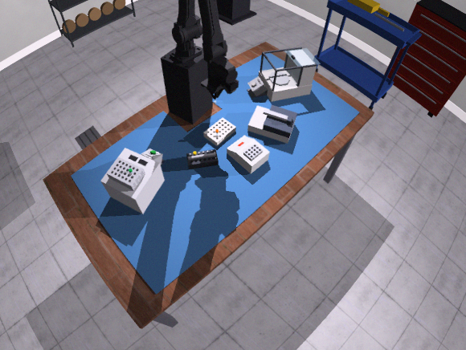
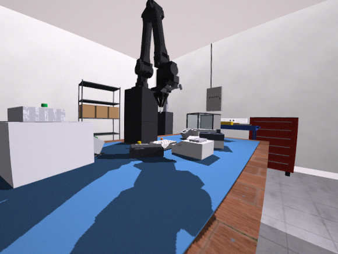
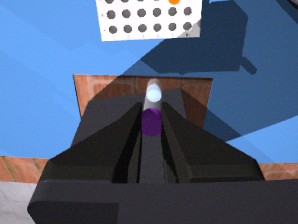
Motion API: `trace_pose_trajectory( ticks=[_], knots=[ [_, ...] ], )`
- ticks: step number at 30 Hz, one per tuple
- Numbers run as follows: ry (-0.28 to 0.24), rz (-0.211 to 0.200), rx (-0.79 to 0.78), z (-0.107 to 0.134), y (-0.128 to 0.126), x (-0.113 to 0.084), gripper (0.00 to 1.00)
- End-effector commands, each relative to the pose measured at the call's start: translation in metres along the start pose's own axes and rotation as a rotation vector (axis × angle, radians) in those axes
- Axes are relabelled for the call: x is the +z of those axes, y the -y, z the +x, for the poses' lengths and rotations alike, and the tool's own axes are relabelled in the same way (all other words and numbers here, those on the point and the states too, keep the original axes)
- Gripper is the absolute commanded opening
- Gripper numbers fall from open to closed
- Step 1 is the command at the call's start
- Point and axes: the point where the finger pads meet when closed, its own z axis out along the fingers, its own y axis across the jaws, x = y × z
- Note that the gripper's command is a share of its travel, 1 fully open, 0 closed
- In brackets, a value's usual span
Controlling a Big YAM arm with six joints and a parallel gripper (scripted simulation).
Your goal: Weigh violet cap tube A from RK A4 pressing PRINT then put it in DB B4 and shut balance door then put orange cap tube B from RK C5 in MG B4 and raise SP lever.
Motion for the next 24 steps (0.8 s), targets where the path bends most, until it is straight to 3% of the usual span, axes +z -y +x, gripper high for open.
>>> trace_pose_trajectory(
  ticks=[1, 24],
  knots=[
    [-0.002, 0.000, 0.001, 0.002, -0.002, -0.005, 0.09],
    [0.029, 0.002, 0.000, -0.016, -0.002, -0.044, 0.09]
  ],
)
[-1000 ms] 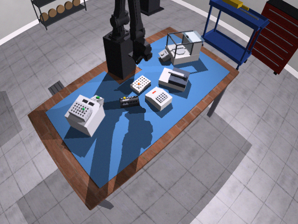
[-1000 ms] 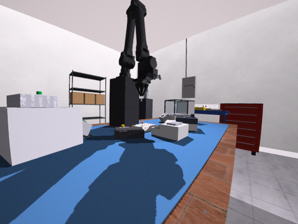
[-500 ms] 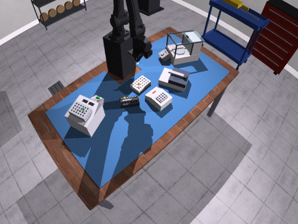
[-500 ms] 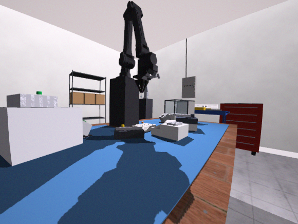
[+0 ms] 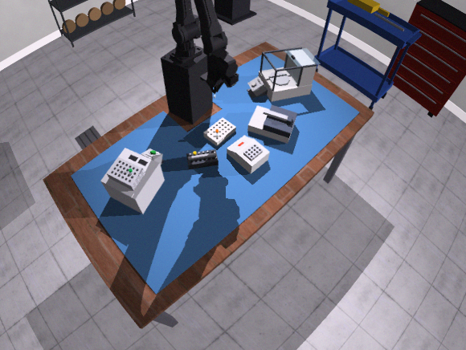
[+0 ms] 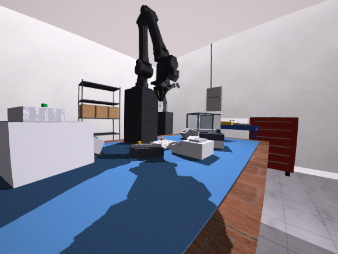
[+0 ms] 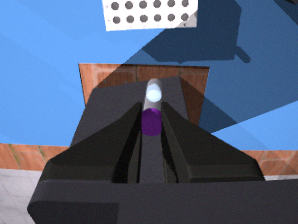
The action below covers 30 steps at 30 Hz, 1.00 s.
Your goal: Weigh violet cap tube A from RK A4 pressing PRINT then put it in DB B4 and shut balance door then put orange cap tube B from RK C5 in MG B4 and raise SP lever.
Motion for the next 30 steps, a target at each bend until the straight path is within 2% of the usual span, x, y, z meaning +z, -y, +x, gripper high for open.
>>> trace_pose_trajectory(
  ticks=[1, 7, 14, 16, 19, 26, 28, 30],
  knots=[
    [0.039, 0.003, 0.000, -0.020, -0.001, -0.014, 0.09],
    [0.041, 0.003, 0.000, -0.020, -0.001, -0.025, 0.09],
    [0.022, 0.002, 0.000, -0.010, 0.000, -0.020, 0.09],
    [0.024, 0.001, -0.057, -0.010, -0.019, -0.018, 0.09],
    [0.041, 0.000, -0.090, -0.022, -0.039, -0.020, 0.09],
    [0.029, -0.001, -0.230, -0.019, -0.101, -0.020, 0.09],
    [0.029, -0.001, -0.230, -0.019, -0.101, -0.020, 0.09],
    [0.020, 0.001, -0.289, -0.017, -0.118, -0.020, 0.09]
  ],
)
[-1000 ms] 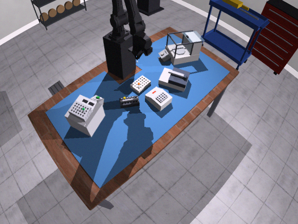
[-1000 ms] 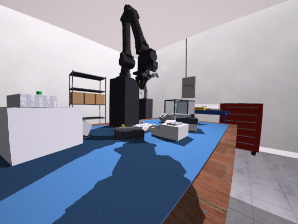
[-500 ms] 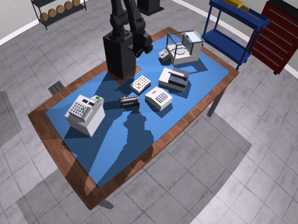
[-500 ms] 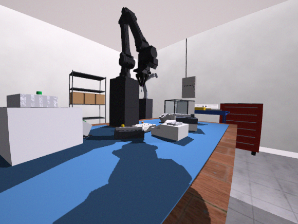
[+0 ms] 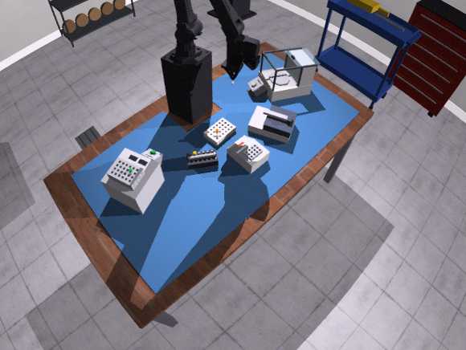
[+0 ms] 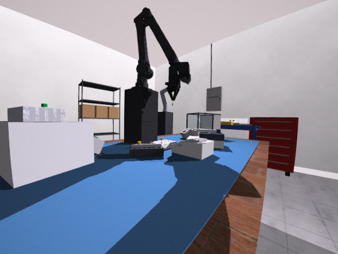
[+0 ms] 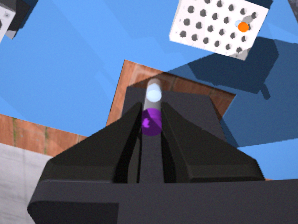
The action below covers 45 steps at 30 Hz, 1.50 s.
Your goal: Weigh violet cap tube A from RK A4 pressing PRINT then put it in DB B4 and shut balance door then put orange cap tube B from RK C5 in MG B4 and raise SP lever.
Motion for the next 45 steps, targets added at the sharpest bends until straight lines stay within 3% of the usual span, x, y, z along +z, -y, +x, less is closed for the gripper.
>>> trace_pose_trajectory(
  ticks=[1, 13, 15, 19, 22, 30, 32, 45],
  knots=[
    [-0.003, 0.003, 0.001, -0.018, -0.022, 0.000, 0.09],
    [-0.004, -0.002, -0.239, -0.046, -0.119, 0.001, 0.09],
    [-0.004, -0.002, -0.239, -0.046, -0.119, 0.001, 0.09],
    [-0.004, -0.004, -0.382, -0.055, -0.152, 0.001, 0.09],
    [-0.004, -0.005, -0.360, -0.062, -0.175, 0.001, 0.09],
    [-0.003, -0.008, -0.561, -0.081, -0.240, 0.001, 0.09],
    [-0.003, -0.008, -0.561, -0.081, -0.240, 0.001, 0.09],
    [0.000, -0.012, -0.827, -0.112, -0.346, 0.001, 0.09]
  ],
)
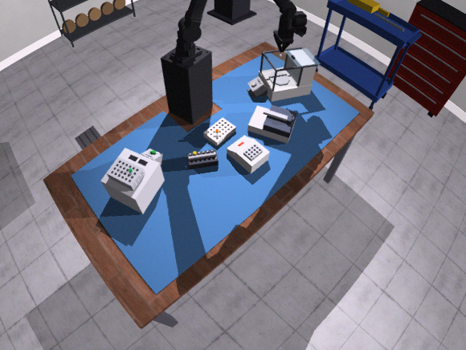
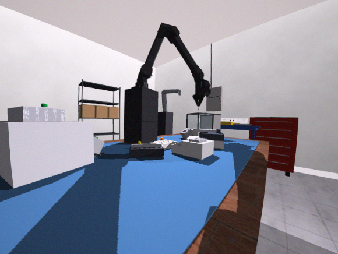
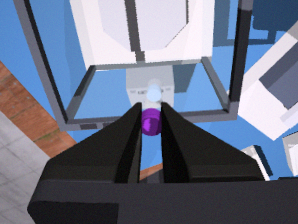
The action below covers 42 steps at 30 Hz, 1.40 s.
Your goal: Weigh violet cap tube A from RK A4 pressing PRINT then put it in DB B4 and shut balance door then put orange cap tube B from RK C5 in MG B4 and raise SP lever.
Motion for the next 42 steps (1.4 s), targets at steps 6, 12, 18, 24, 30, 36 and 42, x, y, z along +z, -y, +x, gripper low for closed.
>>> trace_pose_trajectory(
  ticks=[6, 12, 18, 24, 30, 36, 42],
  knots=[
    [0.005, 0.000, -0.081, -0.046, -0.009, -0.001, 0.09],
    [-0.013, 0.001, -0.086, -0.025, -0.009, 0.009, 0.09],
    [0.007, 0.000, -0.091, -0.027, -0.013, -0.001, 0.09],
    [0.018, -0.001, -0.090, -0.028, -0.013, -0.007, 0.09],
    [0.016, -0.001, -0.081, -0.035, -0.013, -0.004, 0.09],
    [0.016, -0.001, -0.081, -0.035, -0.013, -0.004, 0.09],
    [0.016, -0.001, -0.081, -0.035, -0.013, -0.004, 0.09]
  ],
)
